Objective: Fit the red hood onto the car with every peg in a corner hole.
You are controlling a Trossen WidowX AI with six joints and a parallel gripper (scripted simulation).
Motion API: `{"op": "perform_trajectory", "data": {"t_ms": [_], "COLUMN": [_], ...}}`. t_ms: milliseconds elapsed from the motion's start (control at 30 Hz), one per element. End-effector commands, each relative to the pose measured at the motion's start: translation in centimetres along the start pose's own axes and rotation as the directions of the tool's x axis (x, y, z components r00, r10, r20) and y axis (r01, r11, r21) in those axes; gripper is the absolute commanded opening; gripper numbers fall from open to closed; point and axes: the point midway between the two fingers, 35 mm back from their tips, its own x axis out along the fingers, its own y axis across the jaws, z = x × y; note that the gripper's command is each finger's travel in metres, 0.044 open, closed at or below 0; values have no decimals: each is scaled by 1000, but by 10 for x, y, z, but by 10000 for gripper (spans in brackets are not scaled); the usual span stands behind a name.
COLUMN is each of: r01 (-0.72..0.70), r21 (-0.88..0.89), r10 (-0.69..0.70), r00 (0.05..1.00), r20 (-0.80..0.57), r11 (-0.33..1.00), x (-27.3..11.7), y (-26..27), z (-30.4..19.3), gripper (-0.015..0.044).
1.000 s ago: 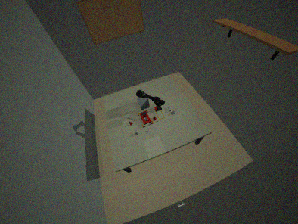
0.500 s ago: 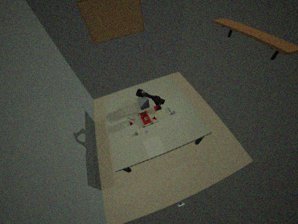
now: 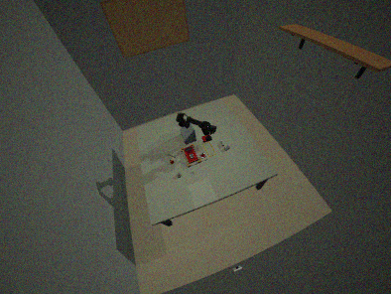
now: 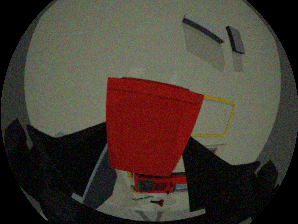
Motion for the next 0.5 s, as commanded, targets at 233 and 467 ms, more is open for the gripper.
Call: {"op": "perform_trajectory", "data": {"t_ms": [233, 467], "r01": [2, -4], "r21": [5, 136], "r10": [-2, 2], "r00": [1000, 1000], "r20": [8, 19], "r11": [1000, 991], "x": [-27, -25], "y": [-1, -20], "z": [2, -11], "gripper": [0, 0]}}
